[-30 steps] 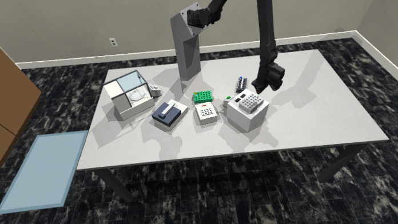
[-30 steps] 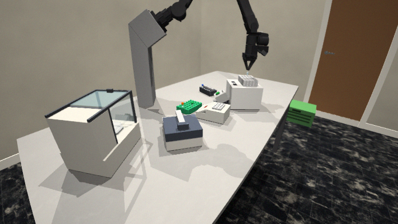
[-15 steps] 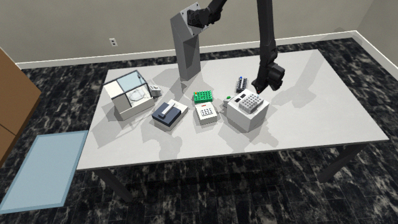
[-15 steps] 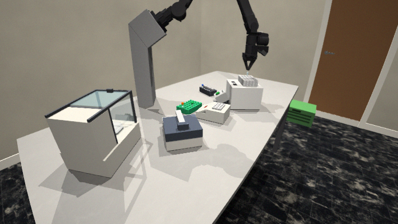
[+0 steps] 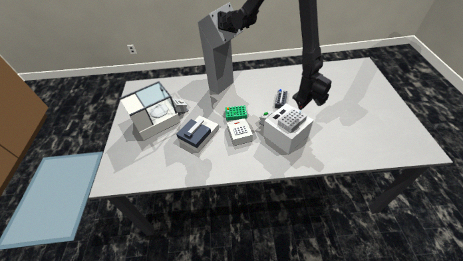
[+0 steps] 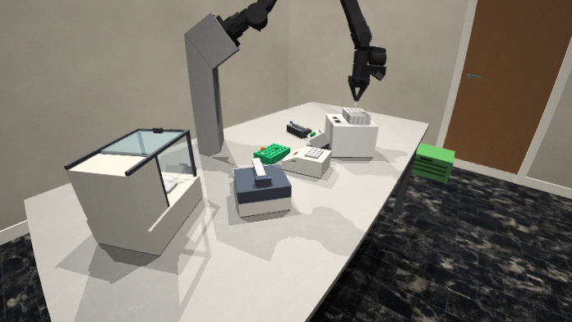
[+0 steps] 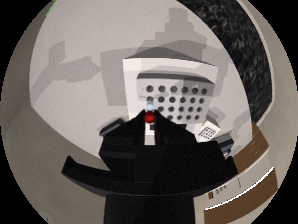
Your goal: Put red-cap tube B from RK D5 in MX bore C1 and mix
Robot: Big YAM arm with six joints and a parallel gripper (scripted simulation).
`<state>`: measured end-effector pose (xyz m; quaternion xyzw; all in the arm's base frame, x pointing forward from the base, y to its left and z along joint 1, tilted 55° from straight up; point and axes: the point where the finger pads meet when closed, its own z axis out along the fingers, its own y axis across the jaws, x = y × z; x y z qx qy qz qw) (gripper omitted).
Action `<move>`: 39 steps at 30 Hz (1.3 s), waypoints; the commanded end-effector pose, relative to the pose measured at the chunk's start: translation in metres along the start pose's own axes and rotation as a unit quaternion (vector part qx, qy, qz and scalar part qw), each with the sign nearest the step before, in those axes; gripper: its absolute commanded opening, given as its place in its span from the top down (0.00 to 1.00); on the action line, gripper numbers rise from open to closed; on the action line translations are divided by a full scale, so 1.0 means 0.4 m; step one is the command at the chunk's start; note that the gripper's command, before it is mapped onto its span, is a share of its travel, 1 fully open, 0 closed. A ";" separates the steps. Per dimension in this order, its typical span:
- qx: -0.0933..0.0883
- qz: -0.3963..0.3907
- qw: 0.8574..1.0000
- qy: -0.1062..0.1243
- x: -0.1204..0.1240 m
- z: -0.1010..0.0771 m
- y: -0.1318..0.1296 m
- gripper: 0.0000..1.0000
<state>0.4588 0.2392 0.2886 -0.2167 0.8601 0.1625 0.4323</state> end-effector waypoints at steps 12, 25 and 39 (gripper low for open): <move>-0.004 0.001 1.000 -0.009 -0.018 0.014 0.016 0.91; -0.004 0.000 1.000 -0.014 -0.037 0.025 0.018 0.91; -0.004 -0.002 1.000 -0.026 -0.054 0.004 0.020 0.91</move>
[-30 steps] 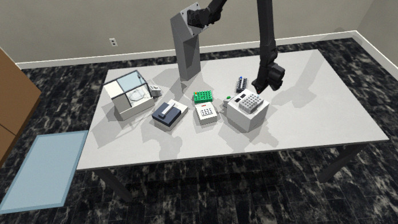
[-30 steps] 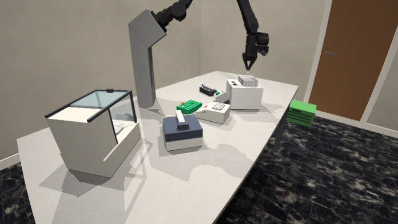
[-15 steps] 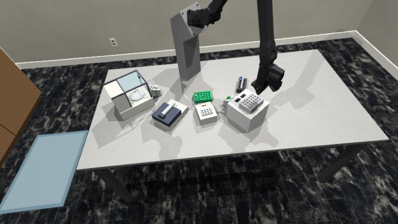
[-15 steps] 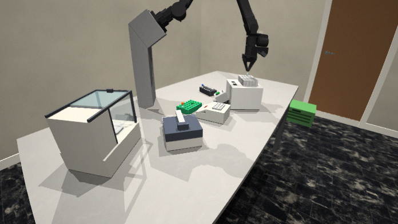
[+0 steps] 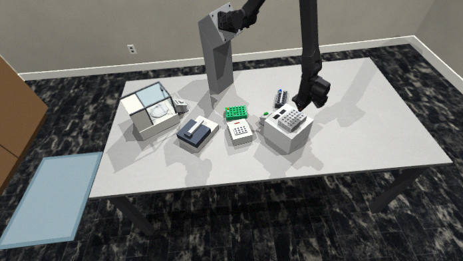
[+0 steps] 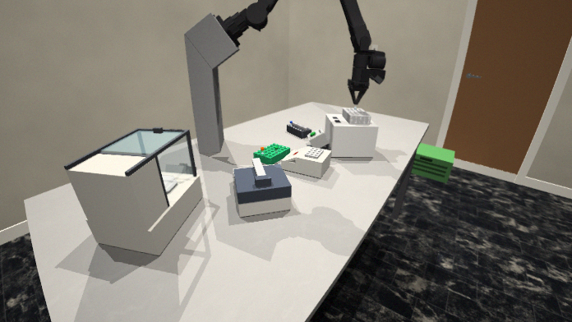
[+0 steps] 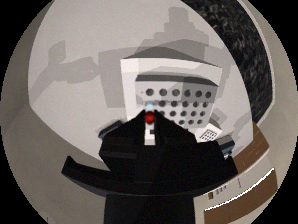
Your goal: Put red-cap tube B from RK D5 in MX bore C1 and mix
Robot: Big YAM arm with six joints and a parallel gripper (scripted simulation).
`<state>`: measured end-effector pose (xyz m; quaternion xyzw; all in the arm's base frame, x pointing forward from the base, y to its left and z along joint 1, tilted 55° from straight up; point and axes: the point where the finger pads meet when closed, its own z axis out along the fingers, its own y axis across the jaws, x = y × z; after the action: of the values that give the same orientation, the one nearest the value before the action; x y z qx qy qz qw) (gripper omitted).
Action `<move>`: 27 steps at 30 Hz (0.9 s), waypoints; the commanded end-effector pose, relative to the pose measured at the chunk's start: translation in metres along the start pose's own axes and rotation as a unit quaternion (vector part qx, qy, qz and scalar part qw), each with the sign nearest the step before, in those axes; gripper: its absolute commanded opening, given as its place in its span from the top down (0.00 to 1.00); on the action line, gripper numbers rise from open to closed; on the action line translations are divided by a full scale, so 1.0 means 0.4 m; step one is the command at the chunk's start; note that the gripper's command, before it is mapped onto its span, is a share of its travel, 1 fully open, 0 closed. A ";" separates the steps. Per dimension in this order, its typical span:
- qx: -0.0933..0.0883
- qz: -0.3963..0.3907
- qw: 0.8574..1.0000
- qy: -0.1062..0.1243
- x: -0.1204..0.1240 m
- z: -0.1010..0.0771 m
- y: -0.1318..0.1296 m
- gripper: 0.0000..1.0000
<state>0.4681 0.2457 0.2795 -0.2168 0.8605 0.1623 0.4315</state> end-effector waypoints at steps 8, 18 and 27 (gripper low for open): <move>-0.004 -0.001 1.000 -0.022 -0.056 -0.004 0.019 0.91; -0.003 -0.001 1.000 -0.028 -0.062 -0.011 0.018 0.91; -0.004 0.000 1.000 -0.021 -0.054 0.023 0.016 0.91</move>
<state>0.4760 0.2510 0.2735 -0.2168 0.8603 0.1622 0.4319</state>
